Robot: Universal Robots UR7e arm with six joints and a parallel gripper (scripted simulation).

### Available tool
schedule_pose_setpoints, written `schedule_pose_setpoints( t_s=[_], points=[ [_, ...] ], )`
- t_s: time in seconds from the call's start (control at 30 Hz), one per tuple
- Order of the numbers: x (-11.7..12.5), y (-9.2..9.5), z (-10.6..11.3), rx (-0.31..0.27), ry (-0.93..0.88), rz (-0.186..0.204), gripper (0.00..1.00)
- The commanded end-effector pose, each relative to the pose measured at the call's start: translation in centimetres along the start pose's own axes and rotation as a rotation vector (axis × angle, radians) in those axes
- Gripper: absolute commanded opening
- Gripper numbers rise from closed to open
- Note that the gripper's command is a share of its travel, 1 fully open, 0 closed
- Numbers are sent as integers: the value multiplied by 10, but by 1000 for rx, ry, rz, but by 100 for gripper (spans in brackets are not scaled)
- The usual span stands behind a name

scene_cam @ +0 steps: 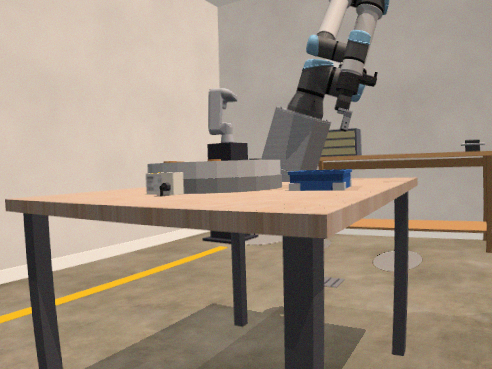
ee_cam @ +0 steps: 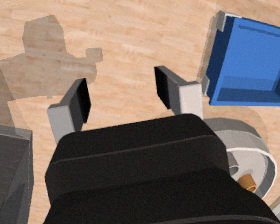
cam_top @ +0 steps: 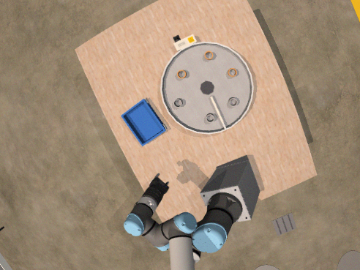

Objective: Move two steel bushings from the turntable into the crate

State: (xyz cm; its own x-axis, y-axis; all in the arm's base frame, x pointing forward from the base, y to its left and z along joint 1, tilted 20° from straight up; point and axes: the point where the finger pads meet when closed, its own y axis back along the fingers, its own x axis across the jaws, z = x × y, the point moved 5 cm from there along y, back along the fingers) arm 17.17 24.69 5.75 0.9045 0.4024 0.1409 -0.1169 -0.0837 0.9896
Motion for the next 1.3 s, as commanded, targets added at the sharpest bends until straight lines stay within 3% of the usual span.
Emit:
schedule_pose_setpoints(
  t_s=[0.0, 0.2, 0.37, 0.77, 0.93, 1.27],
  points=[
    [5, 5, 10, 9, 3, -3, 100],
    [5, 5, 10, 9, 3, -3, 100],
    [31, 20, 51, 6, 2, -2, 100],
    [31, 20, 51, 6, 2, -2, 100],
    [57, 36, 92, 4, 1, -1, 100],
    [57, 36, 92, 4, 1, -1, 100]
  ],
)
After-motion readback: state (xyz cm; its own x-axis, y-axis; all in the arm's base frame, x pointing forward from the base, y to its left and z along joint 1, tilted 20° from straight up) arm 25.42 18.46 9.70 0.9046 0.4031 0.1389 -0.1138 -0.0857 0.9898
